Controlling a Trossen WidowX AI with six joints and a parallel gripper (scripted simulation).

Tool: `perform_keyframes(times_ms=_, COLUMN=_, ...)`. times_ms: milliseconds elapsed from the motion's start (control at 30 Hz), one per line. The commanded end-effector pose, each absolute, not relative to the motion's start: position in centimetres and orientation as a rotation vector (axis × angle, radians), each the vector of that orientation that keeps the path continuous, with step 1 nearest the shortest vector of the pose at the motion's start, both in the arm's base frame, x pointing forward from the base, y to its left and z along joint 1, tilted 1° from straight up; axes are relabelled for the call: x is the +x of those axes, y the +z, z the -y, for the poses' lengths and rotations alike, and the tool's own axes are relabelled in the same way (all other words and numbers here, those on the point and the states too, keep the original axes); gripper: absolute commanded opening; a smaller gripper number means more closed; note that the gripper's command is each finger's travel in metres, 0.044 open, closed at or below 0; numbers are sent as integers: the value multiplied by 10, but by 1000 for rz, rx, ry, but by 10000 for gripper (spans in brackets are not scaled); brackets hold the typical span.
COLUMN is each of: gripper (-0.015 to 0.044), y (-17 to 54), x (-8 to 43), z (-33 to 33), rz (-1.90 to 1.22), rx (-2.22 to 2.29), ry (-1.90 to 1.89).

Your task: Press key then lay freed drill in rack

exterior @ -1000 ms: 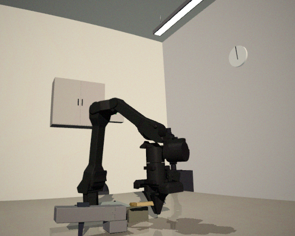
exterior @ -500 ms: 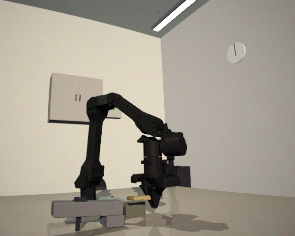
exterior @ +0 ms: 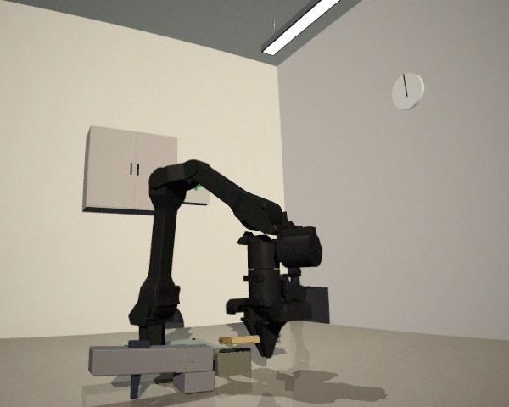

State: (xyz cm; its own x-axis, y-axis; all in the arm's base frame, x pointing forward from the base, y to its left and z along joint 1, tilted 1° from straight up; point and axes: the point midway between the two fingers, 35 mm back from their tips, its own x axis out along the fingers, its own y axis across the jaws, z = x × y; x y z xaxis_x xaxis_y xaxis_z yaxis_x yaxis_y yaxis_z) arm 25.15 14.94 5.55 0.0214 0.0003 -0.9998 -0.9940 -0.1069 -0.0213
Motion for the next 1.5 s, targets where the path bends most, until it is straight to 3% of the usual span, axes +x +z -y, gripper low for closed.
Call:
perform_keyframes(times_ms=0, gripper=0, y=59, x=252, z=-150, rz=-1136, rx=-1297, ry=1267)
perform_keyframes(times_ms=1467, gripper=0, y=68, x=252, z=-150, rz=-1136, rx=-1297, ry=1267)
